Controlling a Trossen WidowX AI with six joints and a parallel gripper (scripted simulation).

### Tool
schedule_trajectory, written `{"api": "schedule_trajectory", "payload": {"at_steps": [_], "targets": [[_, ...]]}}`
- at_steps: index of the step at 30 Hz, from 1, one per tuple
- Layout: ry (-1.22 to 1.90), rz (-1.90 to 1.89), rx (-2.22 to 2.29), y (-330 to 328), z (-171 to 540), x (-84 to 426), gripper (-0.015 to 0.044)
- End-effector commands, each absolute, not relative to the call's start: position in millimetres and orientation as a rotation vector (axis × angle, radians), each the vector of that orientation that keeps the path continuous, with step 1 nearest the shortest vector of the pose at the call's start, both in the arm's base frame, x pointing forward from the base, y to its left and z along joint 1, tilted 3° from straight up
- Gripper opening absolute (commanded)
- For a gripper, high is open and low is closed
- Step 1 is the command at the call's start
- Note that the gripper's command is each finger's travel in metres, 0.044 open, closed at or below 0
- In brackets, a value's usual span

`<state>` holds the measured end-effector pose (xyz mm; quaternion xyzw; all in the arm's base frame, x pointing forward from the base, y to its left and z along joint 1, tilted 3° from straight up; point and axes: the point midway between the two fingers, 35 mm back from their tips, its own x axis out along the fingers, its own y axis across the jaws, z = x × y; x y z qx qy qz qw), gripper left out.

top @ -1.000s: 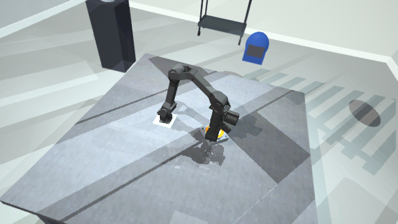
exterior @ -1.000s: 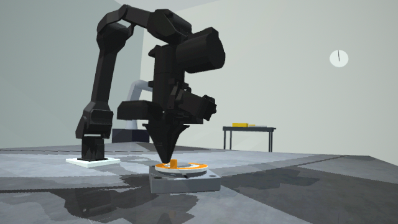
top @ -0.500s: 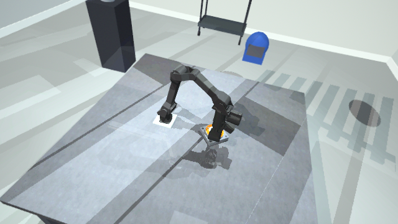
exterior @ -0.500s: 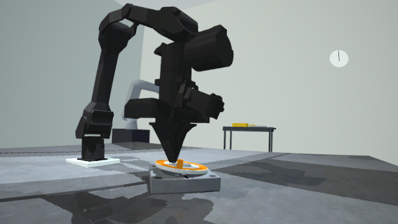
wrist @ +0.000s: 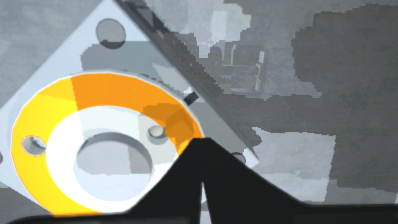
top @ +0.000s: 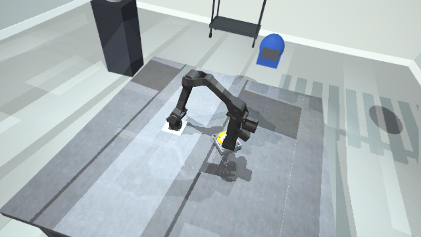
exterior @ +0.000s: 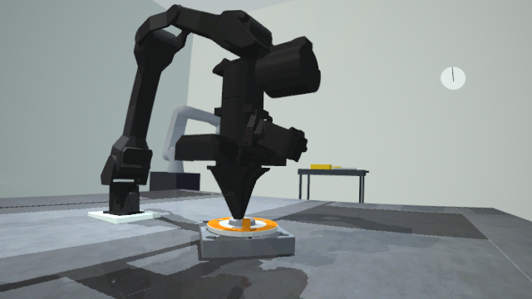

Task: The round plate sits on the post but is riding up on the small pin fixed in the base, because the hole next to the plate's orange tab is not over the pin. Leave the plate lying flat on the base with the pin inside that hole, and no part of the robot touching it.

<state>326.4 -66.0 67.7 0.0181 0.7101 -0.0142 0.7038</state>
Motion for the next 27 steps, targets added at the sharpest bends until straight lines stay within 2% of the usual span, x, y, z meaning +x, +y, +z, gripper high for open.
{"api": "schedule_trajectory", "payload": {"at_steps": [1,11,27], "targets": [[1.580,-0.028,0.045,-64,69,329,0.0000],[1.580,-0.029,0.045,-66,112,328,0.0000],[1.582,-0.031,0.041,-66,105,329,0.0000]]}}
